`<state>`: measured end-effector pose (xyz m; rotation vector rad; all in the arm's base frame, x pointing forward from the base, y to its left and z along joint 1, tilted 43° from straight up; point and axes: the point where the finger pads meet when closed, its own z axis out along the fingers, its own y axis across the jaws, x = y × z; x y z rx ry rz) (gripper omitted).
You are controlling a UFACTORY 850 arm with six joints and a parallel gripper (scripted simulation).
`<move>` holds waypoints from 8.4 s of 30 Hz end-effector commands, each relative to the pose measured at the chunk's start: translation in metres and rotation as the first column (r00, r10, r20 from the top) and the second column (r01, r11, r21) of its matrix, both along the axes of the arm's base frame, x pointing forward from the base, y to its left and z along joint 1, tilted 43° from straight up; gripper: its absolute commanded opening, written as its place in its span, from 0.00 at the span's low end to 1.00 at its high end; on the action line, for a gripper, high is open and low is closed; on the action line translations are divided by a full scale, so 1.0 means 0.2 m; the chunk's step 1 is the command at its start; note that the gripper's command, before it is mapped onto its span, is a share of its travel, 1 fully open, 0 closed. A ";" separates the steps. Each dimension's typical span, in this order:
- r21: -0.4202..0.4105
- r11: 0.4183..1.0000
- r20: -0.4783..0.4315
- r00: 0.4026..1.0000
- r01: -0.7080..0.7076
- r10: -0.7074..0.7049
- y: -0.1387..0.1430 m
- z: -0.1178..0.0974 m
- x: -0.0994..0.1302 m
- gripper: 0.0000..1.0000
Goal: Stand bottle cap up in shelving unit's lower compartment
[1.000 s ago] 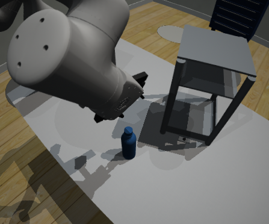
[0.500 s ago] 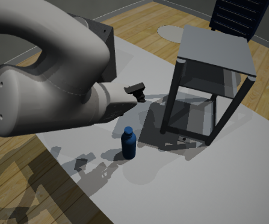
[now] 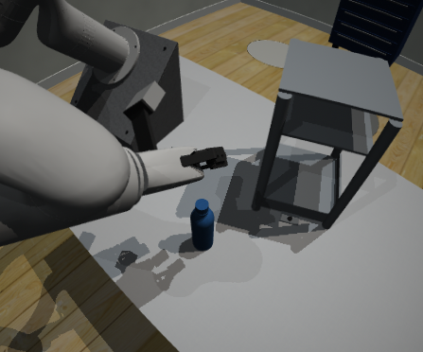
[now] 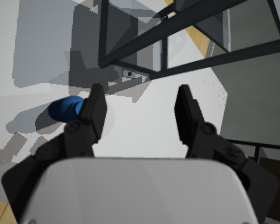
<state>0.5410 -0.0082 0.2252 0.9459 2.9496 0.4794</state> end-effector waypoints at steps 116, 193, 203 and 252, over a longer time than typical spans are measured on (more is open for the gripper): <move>0.783 0.129 -0.289 0.540 0.608 -0.790 -0.05 -0.06 0.01 0.74; 0.783 0.129 -0.289 0.540 0.608 -0.790 -0.62 -0.68 0.14 0.74; 0.783 0.129 -0.289 0.540 0.608 -0.790 -0.66 -0.73 0.15 0.74; 0.783 0.129 -0.289 0.540 0.608 -0.790 -0.69 -0.76 0.15 0.00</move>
